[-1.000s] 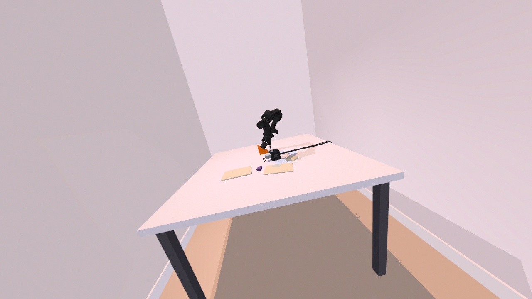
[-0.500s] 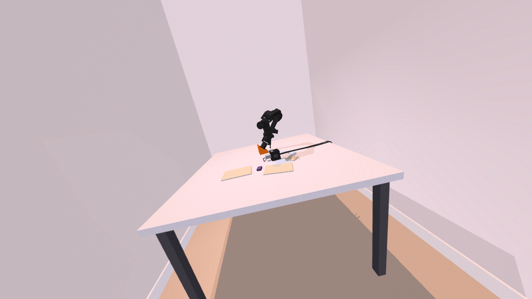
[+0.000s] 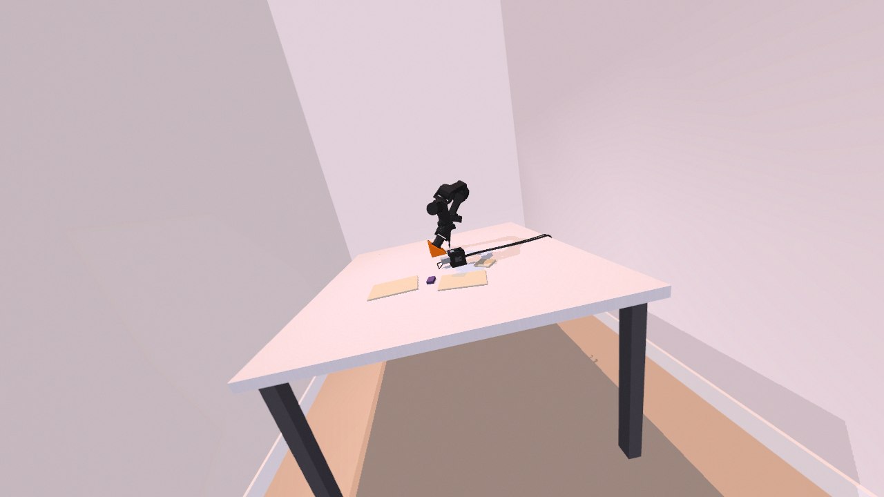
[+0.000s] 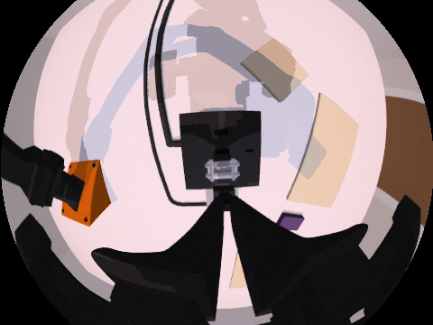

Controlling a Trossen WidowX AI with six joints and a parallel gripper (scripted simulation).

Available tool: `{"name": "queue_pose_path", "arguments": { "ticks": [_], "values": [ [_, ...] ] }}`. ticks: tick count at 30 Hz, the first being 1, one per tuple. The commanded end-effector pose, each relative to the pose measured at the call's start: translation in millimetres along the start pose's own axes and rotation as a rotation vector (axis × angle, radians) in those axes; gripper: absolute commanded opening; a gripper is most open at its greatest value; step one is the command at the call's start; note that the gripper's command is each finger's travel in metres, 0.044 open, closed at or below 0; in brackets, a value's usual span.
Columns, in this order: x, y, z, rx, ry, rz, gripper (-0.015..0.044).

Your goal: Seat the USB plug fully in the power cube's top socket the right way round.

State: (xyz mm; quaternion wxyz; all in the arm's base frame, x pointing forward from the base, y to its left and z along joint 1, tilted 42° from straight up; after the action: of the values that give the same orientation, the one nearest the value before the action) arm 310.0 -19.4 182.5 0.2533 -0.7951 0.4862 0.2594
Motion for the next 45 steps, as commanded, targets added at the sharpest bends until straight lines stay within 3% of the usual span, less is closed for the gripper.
{"name": "queue_pose_path", "arguments": {
  "ticks": [1,45],
  "values": [
    [0.0,-0.5,0.6,0.006,-0.005,-0.005,0.0000],
    [-0.3,-0.6,5.9,0.012,-0.031,-0.014,0.0000]
  ]
}}
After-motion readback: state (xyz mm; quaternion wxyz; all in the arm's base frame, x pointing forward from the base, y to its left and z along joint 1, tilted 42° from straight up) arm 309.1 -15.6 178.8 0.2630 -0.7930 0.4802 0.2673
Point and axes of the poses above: the point midway between the two fingers, 35 mm back from their tips, its own z axis out along the fingers, its own y axis across the jaws, x = y × z, the point moved 8 cm from there along -z, back along the fingers, and after that the axes turned 12 degrees about -z, right-handed, at the moved point
